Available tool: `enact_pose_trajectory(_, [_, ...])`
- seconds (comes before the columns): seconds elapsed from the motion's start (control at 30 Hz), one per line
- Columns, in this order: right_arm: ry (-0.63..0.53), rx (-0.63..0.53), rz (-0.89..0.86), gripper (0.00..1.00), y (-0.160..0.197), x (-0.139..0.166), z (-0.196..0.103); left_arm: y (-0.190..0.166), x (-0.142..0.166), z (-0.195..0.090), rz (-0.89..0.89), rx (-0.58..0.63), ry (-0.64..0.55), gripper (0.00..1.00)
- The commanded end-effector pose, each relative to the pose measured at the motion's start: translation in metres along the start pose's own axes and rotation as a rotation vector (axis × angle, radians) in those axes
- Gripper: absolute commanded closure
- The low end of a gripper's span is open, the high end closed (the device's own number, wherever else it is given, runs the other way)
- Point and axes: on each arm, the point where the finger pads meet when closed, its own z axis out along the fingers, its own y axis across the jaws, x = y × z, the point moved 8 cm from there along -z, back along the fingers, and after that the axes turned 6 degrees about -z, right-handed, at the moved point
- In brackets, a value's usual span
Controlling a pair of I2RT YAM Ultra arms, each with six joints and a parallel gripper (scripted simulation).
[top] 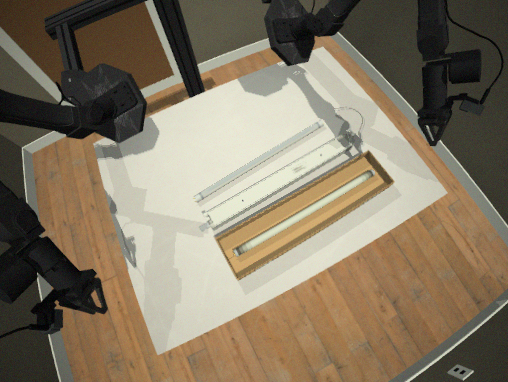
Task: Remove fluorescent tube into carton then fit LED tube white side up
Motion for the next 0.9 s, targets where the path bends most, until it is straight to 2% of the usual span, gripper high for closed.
enact_pose_trajectory(0.0, [-0.019, -0.004, -0.006, 0.51, 0.002, -0.008, 0.000, -0.005, -0.024, -0.013, 0.010, 0.017, -0.077, 0.51])
enact_pose_trajectory(0.5, [0.005, -0.011, -0.005, 0.51, 0.004, 0.001, 0.005, -0.004, -0.017, -0.012, 0.009, 0.014, -0.052, 0.51])
enact_pose_trajectory(0.53, [0.088, -0.017, -0.020, 0.51, 0.009, 0.026, 0.014, -0.002, 0.019, 0.007, 0.020, 0.000, 0.059, 0.51])
enact_pose_trajectory(0.57, [0.034, -0.004, -0.031, 0.51, 0.007, 0.015, 0.014, -0.003, 0.013, 0.008, 0.031, -0.001, 0.028, 0.51])
enact_pose_trajectory(0.67, [0.002, 0.014, -0.082, 0.51, 0.009, 0.004, 0.023, -0.003, 0.019, 0.015, 0.077, -0.016, 0.027, 0.51])
enact_pose_trajectory(0.77, [0.062, 0.016, -0.156, 0.51, 0.020, 0.034, 0.040, -0.006, 0.032, 0.027, 0.140, -0.030, 0.037, 0.51])
enact_pose_trajectory(0.83, [0.053, 0.027, -0.212, 0.51, 0.027, 0.033, 0.052, -0.009, 0.044, 0.037, 0.192, -0.041, 0.050, 0.51])
enact_pose_trajectory(0.87, [0.071, 0.027, -0.246, 0.51, 0.032, 0.042, 0.059, -0.010, 0.052, 0.042, 0.221, -0.047, 0.060, 0.51])
